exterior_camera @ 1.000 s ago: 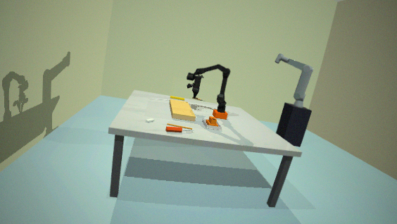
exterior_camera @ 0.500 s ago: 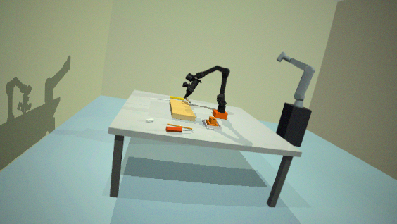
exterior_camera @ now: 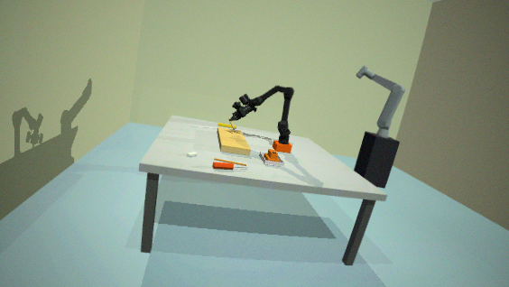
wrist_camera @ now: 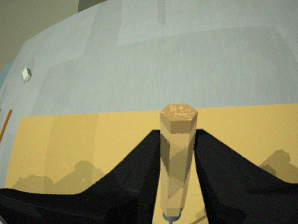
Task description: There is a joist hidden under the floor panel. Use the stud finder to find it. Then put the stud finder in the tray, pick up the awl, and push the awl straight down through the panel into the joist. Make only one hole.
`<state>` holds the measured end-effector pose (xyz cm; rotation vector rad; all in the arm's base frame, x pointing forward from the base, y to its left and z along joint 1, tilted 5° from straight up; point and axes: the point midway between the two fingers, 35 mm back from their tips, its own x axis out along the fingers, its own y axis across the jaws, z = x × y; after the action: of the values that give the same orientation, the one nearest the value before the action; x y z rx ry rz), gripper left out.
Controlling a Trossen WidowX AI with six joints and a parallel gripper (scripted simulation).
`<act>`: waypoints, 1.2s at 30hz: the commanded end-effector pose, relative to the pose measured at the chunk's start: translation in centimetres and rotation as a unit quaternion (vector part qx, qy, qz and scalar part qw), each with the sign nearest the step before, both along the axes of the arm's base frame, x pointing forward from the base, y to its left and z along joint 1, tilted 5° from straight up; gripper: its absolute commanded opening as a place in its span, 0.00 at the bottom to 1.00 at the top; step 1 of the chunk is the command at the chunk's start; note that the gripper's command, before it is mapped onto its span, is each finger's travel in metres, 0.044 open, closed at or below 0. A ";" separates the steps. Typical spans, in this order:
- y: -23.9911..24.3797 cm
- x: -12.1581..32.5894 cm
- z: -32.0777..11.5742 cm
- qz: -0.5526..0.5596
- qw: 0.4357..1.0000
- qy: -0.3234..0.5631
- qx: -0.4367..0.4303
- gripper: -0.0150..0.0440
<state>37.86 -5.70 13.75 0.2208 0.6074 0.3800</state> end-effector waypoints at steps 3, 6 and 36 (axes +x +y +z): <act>0.7 0.4 1.2 0.038 0.997 -0.072 0.018 0.25; 1.1 0.4 1.9 0.061 0.992 -0.111 0.023 0.25; 4.5 -4.2 5.0 0.256 0.909 -0.329 0.004 0.25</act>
<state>33.72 -1.27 18.93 -0.0759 -0.0216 0.9145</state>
